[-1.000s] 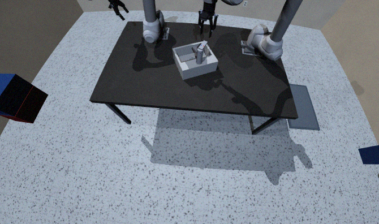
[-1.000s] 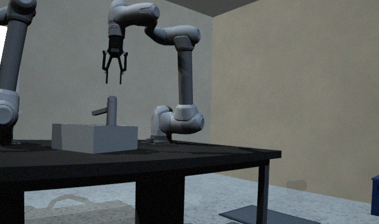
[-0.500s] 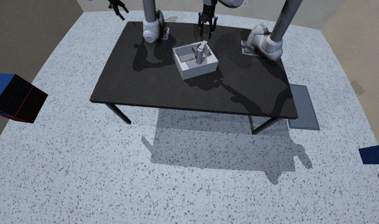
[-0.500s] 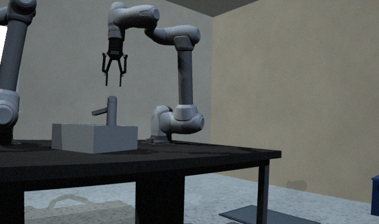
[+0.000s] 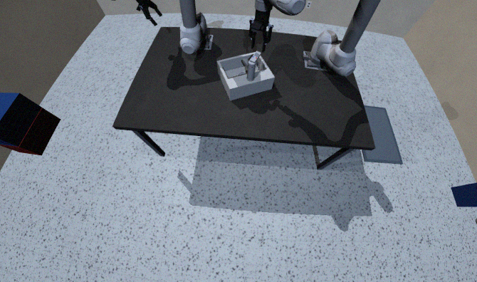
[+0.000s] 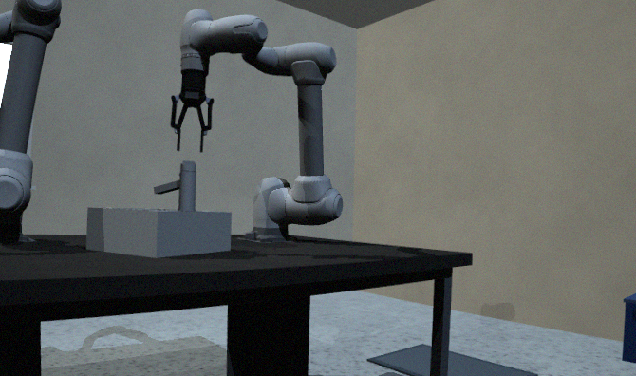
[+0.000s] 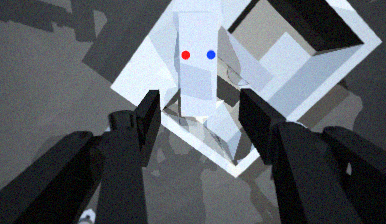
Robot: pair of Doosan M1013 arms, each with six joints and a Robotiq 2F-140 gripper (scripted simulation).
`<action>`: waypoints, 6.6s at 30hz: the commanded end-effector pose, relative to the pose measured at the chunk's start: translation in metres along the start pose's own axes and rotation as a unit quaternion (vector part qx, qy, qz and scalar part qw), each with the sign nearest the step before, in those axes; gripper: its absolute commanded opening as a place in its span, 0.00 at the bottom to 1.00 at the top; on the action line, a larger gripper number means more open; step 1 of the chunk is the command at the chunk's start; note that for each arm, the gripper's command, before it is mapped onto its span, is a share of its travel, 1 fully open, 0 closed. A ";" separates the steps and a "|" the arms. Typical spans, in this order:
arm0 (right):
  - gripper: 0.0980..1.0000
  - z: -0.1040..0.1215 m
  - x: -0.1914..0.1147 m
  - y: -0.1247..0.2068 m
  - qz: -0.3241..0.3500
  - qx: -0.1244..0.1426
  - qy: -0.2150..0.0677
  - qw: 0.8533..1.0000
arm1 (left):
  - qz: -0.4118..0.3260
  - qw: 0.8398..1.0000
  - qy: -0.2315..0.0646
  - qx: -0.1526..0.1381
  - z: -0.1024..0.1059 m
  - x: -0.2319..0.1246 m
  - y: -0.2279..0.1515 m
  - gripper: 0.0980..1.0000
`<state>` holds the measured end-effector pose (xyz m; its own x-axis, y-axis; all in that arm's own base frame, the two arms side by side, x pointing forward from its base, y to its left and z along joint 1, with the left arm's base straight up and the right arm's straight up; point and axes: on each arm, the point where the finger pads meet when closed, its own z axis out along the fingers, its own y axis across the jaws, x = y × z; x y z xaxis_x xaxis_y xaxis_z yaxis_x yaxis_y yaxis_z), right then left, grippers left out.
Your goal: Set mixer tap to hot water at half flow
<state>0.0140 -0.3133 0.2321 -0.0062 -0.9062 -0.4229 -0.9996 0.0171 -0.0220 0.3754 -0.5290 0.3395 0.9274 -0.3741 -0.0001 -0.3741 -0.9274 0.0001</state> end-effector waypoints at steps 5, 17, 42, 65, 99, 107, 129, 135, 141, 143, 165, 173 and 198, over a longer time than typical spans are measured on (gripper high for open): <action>1.00 -0.001 0.000 0.000 0.000 0.000 0.000 1.000 | 0.000 1.000 0.001 0.000 0.008 0.000 0.000 0.43; 1.00 -0.001 0.000 0.000 0.000 0.000 0.000 1.000 | 0.000 1.000 0.001 0.000 0.016 0.000 0.000 0.43; 1.00 -0.001 0.000 0.000 0.000 0.000 0.000 1.000 | 0.000 1.000 0.001 0.000 0.018 0.000 0.000 0.43; 1.00 -0.001 0.000 0.000 0.000 0.000 0.000 1.000 | 0.000 1.000 0.001 0.000 0.040 0.000 0.000 0.43; 1.00 -0.001 0.000 0.000 0.000 0.000 0.000 1.000 | 0.000 1.000 0.001 0.000 0.066 0.000 0.000 0.43; 1.00 -0.001 0.000 0.000 0.000 0.000 0.000 1.000 | 0.000 1.000 0.001 0.000 0.066 0.000 0.000 0.43; 1.00 -0.001 0.000 0.000 0.000 0.000 0.000 1.000 | 0.000 1.000 0.001 0.000 0.066 0.000 0.000 0.43; 1.00 -0.001 0.000 0.000 0.000 0.000 0.000 1.000 | 0.000 1.000 0.001 0.000 0.066 0.000 0.000 0.43; 1.00 -0.001 0.000 0.000 0.000 0.000 0.000 1.000 | 0.000 1.000 0.001 0.000 0.066 0.000 0.000 0.00; 1.00 -0.001 0.000 0.000 0.000 0.000 0.000 1.000 | 0.000 1.000 0.001 0.000 0.066 0.000 0.000 0.00; 1.00 -0.001 0.000 0.000 0.000 0.000 0.000 1.000 | 0.000 1.000 0.001 0.000 0.066 0.000 0.000 0.00; 1.00 -0.001 0.000 0.000 0.000 0.000 0.000 1.000 | 0.000 1.000 0.001 0.000 0.066 0.000 0.000 0.00; 1.00 -0.001 0.000 0.000 0.000 0.000 0.000 1.000 | 0.000 1.000 0.001 0.000 0.066 0.000 0.000 0.00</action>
<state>0.0140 -0.3133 0.2321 -0.0062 -0.9062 -0.4229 -0.9996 0.0171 -0.0220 0.3752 -0.5291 0.2723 0.9274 -0.3741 -0.0002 -0.3741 -0.9274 0.0001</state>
